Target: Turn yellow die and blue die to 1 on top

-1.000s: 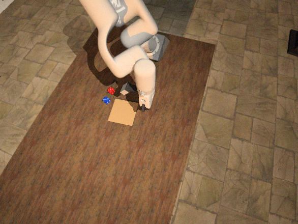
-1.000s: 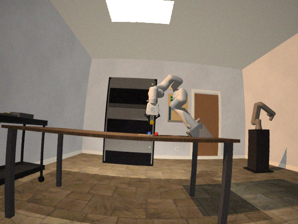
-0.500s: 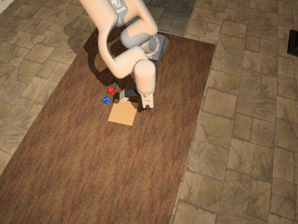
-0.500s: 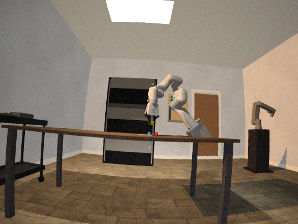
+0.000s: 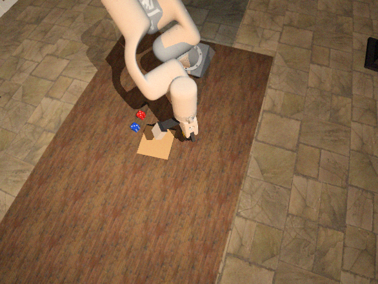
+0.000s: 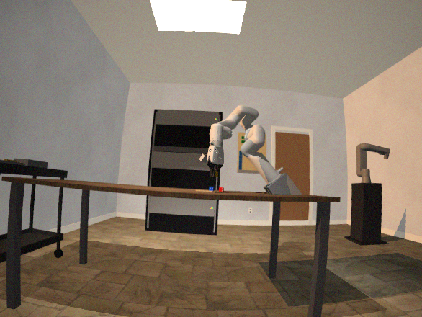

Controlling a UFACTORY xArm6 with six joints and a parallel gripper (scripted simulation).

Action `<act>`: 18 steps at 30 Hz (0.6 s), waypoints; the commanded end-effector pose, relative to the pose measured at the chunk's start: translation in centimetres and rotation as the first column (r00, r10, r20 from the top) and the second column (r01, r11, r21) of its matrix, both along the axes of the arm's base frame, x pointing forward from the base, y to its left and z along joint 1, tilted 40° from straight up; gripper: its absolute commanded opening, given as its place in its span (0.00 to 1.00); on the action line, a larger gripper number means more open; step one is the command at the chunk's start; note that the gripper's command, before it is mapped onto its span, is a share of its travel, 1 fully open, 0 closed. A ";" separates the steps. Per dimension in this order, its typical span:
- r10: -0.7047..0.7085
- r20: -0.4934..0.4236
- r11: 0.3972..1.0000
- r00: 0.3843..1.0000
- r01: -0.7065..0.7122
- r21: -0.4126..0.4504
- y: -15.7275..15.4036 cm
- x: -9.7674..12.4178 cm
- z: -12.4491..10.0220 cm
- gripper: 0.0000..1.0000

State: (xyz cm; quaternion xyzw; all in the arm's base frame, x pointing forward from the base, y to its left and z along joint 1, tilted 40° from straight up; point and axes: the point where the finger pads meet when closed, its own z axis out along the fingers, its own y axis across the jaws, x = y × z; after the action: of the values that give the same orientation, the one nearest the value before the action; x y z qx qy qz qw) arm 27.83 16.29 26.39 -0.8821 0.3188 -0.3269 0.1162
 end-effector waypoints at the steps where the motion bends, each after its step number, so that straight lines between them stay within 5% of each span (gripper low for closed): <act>1: 0.107 -0.014 0.992 0.994 -0.108 -0.070 0.0 0.1 0.1 0.27; 18: 0.382 -0.071 0.872 0.922 -0.384 -0.304 0.1 0.4 0.0 0.27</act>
State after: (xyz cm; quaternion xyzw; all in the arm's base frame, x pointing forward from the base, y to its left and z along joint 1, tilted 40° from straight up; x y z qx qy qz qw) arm 28.11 16.31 26.28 -0.9288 0.1314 -0.3434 0.0471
